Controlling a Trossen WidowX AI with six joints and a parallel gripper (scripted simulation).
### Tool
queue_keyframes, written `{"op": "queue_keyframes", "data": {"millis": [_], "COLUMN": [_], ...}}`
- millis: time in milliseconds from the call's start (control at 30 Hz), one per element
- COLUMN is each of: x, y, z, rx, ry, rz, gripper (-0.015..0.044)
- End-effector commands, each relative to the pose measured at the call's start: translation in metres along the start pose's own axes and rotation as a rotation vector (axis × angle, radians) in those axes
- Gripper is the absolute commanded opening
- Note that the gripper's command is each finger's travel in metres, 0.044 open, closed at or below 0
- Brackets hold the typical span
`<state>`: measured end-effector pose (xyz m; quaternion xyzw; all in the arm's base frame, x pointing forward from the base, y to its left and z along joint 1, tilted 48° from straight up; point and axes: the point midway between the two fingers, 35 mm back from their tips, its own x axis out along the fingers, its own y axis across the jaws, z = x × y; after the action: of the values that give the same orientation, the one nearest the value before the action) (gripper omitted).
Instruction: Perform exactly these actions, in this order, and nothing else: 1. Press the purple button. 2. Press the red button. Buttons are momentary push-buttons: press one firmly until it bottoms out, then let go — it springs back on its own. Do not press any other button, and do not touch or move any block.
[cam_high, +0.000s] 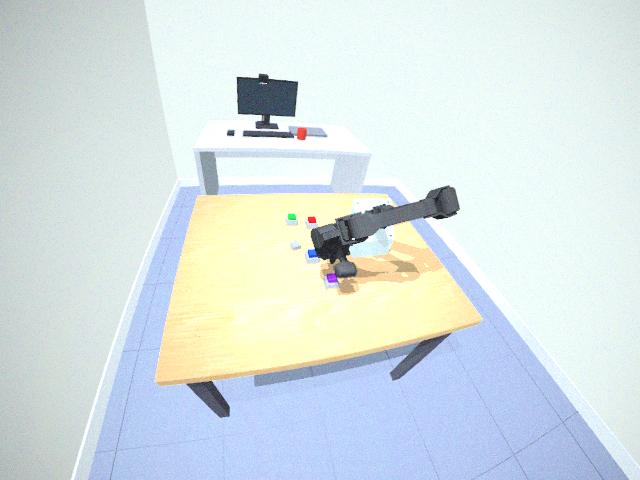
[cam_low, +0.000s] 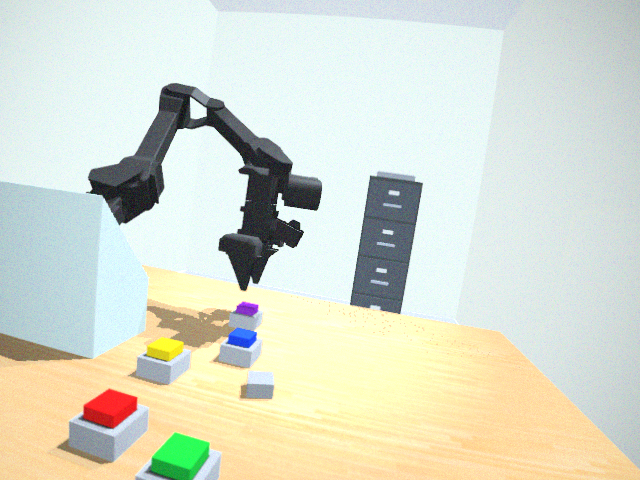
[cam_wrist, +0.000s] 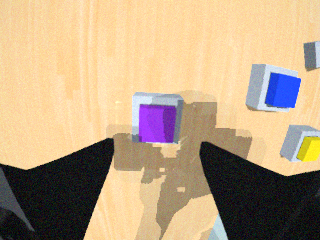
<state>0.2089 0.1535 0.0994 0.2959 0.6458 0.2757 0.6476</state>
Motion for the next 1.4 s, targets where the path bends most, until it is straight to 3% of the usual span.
{"op": "queue_keyframes", "data": {"millis": [0,100,1367], "x": [0.009,0.009,0.043], "y": [0.0,0.0,0.0], "z": [0.0,0.0,0.0], "rx": [0.008,0.008,0.008], "ry": [-0.007,-0.007,-0.007], "rz": [0.001,0.001,0.003], "gripper": [0.0085,0.002,0.002]}}
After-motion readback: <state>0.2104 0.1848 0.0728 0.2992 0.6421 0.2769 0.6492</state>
